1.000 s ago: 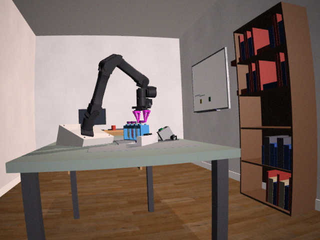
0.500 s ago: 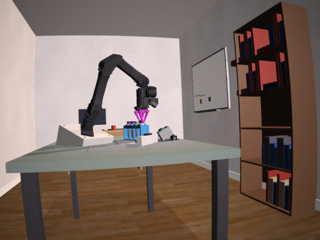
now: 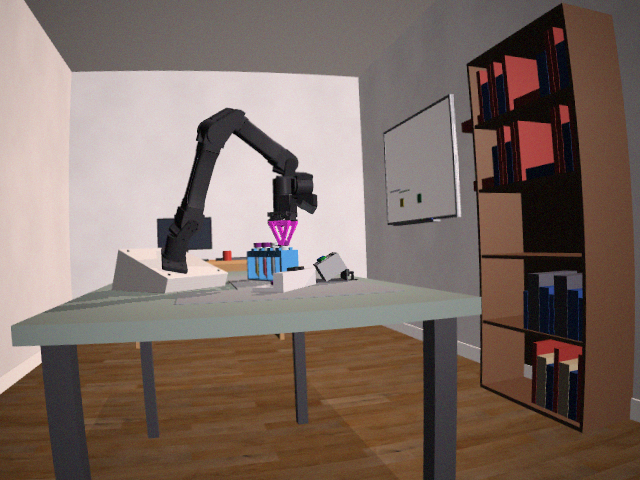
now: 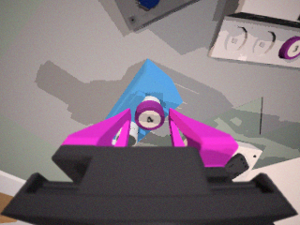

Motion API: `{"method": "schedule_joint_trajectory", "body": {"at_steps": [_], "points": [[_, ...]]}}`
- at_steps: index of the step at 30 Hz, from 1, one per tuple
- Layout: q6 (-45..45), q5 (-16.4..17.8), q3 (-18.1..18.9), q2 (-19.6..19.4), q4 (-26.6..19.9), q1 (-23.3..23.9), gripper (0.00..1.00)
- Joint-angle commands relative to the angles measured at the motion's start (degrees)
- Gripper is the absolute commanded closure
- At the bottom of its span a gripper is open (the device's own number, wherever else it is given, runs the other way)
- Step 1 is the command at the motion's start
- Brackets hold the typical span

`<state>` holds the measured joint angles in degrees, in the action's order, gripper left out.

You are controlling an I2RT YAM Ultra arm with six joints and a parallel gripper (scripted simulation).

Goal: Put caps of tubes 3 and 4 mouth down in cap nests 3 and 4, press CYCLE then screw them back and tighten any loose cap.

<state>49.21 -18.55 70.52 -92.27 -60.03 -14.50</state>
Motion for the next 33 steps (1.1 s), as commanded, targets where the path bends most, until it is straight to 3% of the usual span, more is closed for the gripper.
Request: {"method": "schedule_joint_trajectory", "body": {"at_steps": [1,5,8,11,19,20,33], "points": [[13.01,-0.02,0.26,0.31,0.08,-0.17,0.51],[27.23,-0.02,0.26,0.31,0.08,-0.18,0.51],[27.36,-0.02,0.26,0.31,0.08,-0.19,0.51],[41.31,-0.02,0.25,0.3,0.08,-0.2,0.51],[41.88,-0.03,0.24,0.3,0.08,-0.24,0.51],[41.88,-0.03,0.24,0.3,0.08,-0.24,1.0],[41.87,-0.03,0.24,0.3,0.08,-0.23,1.0]]}}
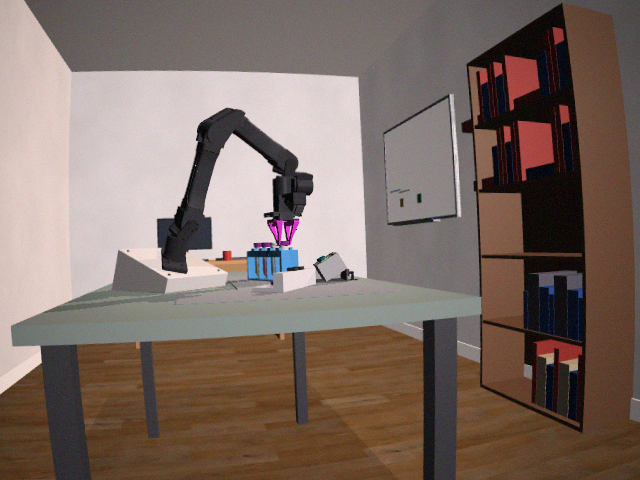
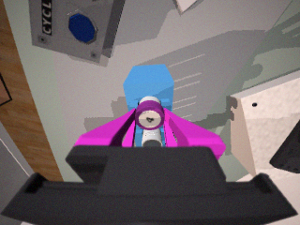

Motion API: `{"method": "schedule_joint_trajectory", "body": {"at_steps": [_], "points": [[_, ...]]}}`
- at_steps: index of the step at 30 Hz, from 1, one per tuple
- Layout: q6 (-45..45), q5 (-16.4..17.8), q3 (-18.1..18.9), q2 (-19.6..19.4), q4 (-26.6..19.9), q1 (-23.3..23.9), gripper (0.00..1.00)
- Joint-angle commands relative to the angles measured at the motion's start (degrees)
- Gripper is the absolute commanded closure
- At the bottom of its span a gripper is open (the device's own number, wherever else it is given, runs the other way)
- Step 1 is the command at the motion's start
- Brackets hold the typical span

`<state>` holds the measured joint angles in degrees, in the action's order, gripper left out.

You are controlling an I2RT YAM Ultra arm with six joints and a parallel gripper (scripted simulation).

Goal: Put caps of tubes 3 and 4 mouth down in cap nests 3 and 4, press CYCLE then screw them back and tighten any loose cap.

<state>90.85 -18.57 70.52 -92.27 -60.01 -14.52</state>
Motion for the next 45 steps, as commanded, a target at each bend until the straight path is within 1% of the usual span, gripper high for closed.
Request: {"method": "schedule_joint_trajectory", "body": {"at_steps": [1,7,9,24,26,41,43,45], "points": [[0.23,-0.01,0.24,0.3,0.06,-0.21,1.0],[-16.93,-0.01,0.26,0.3,0.03,-0.23,1.0],[-16.93,-0.01,0.26,0.3,0.03,-0.23,1.0],[-59.88,-0.01,0.3,0.32,-0.02,-0.25,1.0],[-59.88,-0.01,0.3,0.32,-0.02,-0.25,1.0],[-102.84,0.0,0.34,0.33,-0.08,-0.27,1.0],[-102.84,0.0,0.34,0.33,-0.08,-0.27,1.0],[-108.57,0.0,0.34,0.33,-0.08,-0.26,1.0]]}}
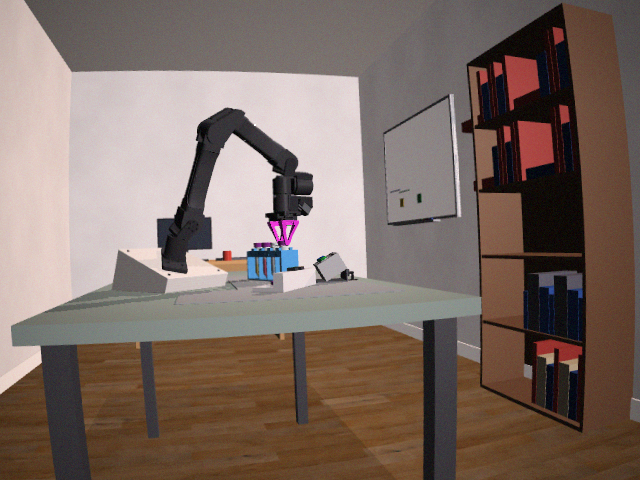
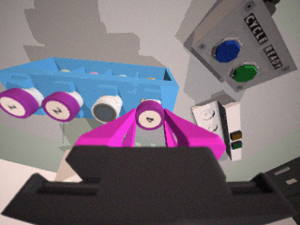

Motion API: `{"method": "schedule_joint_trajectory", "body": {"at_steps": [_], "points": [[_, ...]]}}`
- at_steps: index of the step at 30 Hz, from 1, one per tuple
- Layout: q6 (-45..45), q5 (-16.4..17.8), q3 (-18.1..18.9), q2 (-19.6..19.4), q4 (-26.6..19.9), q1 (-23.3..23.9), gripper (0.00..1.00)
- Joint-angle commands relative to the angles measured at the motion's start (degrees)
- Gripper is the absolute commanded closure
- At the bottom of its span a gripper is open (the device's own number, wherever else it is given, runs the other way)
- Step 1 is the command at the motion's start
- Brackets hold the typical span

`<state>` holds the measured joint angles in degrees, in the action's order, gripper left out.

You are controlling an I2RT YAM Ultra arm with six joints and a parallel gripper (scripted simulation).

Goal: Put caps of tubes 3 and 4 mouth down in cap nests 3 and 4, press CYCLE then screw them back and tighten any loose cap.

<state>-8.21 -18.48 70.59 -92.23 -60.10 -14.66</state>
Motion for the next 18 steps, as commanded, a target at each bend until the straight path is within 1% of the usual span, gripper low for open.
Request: {"method": "schedule_joint_trajectory", "body": {"at_steps": [1,13,15,18], "points": [[-12.38,-0.09,0.28,0.29,0.0,-0.13,1.0],[-46.74,-0.09,0.31,0.3,-0.05,-0.15,1.0],[-46.74,-0.09,0.31,0.3,-0.05,-0.15,1.0],[-55.34,-0.09,0.32,0.3,-0.05,-0.15,1.0]]}}
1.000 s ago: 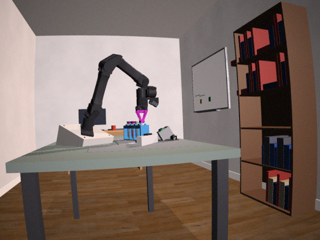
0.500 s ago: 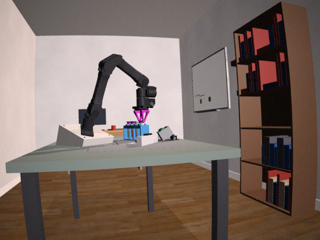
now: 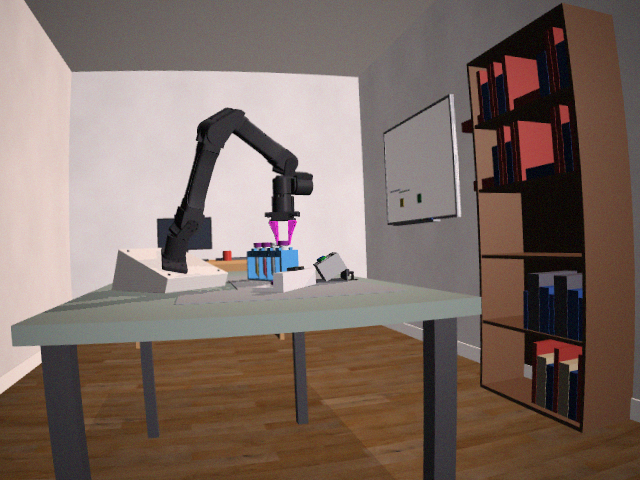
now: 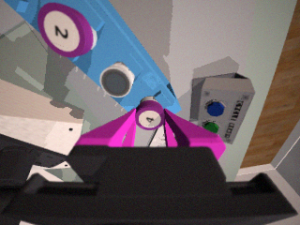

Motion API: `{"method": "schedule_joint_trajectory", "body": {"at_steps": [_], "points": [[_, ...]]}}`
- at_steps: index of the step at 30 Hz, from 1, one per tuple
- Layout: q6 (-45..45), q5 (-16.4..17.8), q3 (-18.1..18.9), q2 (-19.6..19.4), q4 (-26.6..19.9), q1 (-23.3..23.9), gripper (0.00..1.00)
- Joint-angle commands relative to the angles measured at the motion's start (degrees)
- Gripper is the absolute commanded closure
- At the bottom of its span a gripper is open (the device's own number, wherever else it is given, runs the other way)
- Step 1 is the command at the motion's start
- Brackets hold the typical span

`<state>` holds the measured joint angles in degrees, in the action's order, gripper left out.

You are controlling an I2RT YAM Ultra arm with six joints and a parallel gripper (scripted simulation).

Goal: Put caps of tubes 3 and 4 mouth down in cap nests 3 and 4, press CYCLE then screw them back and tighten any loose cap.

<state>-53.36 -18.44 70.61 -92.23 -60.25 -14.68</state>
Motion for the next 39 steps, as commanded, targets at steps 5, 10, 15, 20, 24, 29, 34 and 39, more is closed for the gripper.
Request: {"method": "schedule_joint_trajectory", "body": {"at_steps": [5,10,15,20,24,29,34,39], "points": [[-24.49,-0.13,0.31,0.3,0.08,-0.14,1.0],[-37.73,-0.13,0.32,0.31,0.06,-0.14,1.0],[-37.72,-0.13,0.32,0.3,0.05,-0.14,1.0],[-37.73,-0.13,0.32,0.31,0.06,-0.14,0.51],[-37.73,-0.13,0.32,0.31,0.06,-0.13,0.51],[-37.72,-0.13,0.31,0.31,0.06,-0.14,0.51],[-23.3,-0.15,0.54,0.4,-0.28,-0.24,0.51],[-8.86,-0.16,0.76,0.48,-0.63,-0.35,0.51]]}}
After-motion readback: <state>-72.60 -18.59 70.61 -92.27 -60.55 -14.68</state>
